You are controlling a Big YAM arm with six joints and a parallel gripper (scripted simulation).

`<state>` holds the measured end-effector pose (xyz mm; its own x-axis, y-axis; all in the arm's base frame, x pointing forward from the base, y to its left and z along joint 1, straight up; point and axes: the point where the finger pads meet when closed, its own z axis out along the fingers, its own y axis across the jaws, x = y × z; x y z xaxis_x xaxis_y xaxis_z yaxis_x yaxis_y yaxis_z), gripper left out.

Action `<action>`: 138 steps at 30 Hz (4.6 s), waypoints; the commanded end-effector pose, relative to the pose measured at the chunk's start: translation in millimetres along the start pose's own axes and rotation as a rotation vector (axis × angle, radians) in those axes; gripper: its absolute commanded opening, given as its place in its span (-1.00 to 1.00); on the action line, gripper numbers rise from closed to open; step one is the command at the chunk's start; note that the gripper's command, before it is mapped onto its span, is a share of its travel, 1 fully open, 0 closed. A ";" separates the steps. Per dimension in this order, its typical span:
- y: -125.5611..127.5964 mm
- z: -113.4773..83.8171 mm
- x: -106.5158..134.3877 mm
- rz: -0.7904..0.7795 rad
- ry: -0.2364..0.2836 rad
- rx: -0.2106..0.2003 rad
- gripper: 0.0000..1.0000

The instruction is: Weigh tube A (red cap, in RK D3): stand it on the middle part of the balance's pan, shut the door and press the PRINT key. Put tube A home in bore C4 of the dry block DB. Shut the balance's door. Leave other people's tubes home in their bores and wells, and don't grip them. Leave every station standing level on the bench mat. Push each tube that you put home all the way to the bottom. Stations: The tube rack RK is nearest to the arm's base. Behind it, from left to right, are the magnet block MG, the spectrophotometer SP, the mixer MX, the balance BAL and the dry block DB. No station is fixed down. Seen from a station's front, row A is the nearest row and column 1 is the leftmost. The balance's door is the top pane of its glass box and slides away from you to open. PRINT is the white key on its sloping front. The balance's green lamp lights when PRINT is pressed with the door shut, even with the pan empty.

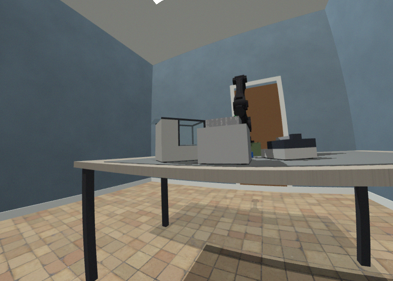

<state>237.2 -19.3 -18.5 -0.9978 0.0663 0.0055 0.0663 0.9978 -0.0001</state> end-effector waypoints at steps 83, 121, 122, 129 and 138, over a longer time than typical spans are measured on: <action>-0.9 15.1 -13.1 -0.001 -0.029 0.002 -0.28; -4.7 22.3 -4.0 0.001 -0.010 0.002 -0.82; -4.8 22.3 -4.0 0.001 -0.010 0.002 -0.82; -5.7 22.4 -3.7 0.001 -0.009 0.004 -0.82; -6.5 22.5 -3.5 0.001 -0.009 0.004 -0.82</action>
<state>239.0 -21.2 -37.3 -0.9980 0.0626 0.0005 0.0626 0.9980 0.0003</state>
